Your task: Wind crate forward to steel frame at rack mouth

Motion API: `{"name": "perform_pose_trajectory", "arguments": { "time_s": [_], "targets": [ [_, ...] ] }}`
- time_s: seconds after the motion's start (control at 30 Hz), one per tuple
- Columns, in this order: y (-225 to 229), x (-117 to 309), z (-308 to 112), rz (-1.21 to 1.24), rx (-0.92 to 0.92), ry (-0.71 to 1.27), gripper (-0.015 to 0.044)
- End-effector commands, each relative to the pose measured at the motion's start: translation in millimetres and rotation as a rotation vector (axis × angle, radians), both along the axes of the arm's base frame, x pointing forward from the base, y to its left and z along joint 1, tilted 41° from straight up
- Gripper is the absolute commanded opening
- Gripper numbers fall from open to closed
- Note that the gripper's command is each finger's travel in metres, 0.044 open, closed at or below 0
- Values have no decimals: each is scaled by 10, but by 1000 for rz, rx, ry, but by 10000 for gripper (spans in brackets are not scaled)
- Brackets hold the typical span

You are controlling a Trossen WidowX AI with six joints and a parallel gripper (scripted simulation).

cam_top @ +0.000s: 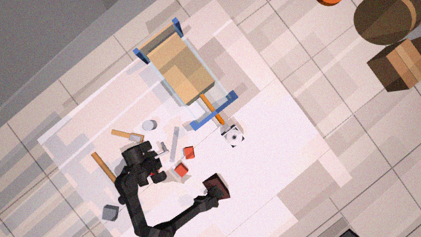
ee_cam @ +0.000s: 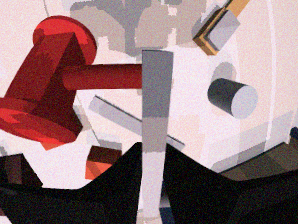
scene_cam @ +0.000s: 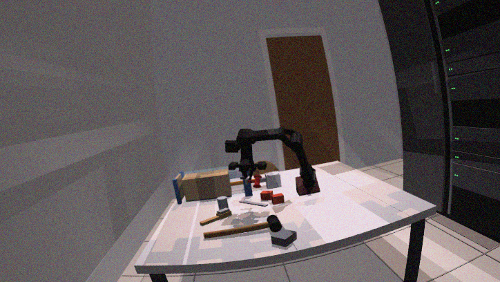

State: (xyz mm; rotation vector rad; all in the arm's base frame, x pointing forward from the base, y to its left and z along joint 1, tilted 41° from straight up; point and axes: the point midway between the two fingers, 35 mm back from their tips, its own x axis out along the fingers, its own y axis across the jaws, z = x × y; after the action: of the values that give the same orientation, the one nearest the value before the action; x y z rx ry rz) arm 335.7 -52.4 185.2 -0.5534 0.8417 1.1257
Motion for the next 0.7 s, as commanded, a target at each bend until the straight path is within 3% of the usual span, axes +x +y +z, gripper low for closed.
{"name": "perform_pose_trajectory", "arguments": {
  "time_s": [0.0, 0.67],
  "targets": [
    [-125, -14, -72, -125, 12, 80, 0],
    [-720, -160, -480, -839, 127, 542, 0]
  ]
}}
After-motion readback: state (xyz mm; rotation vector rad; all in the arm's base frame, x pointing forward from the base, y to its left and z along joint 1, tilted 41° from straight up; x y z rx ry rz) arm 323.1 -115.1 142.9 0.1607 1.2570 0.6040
